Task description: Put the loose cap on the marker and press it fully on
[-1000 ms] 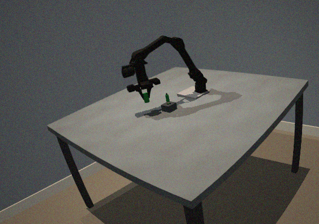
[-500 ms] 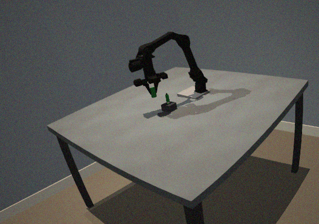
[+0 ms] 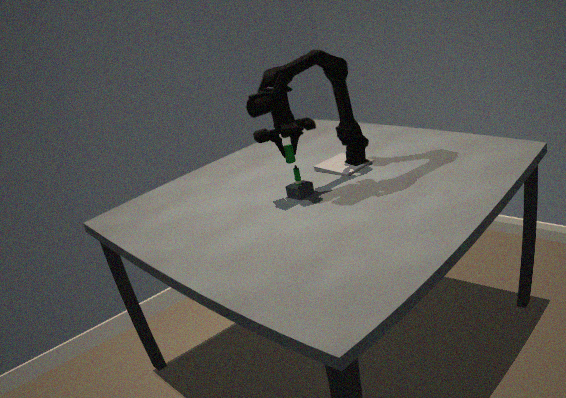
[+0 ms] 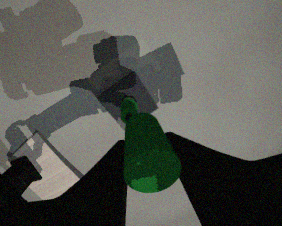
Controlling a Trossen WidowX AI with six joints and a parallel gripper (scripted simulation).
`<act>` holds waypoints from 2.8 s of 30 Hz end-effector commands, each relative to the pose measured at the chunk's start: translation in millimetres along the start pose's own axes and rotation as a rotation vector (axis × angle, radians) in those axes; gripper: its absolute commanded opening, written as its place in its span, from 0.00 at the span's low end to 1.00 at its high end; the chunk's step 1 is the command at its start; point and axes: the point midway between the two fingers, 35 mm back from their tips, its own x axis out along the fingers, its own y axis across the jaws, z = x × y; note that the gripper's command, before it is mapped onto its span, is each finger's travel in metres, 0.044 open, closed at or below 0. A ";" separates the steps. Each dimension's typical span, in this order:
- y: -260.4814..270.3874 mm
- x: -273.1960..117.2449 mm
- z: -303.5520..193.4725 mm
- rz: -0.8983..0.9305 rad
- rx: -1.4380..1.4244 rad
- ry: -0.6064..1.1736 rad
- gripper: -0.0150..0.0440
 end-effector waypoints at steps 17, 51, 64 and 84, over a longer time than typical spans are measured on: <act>9.9 9.1 3.6 0.001 0.004 -0.003 0.25; 10.4 56.8 3.7 0.001 0.004 -0.004 0.25; 10.4 56.9 3.6 0.001 0.004 -0.004 0.25; 10.4 56.9 3.6 0.001 0.004 -0.004 0.25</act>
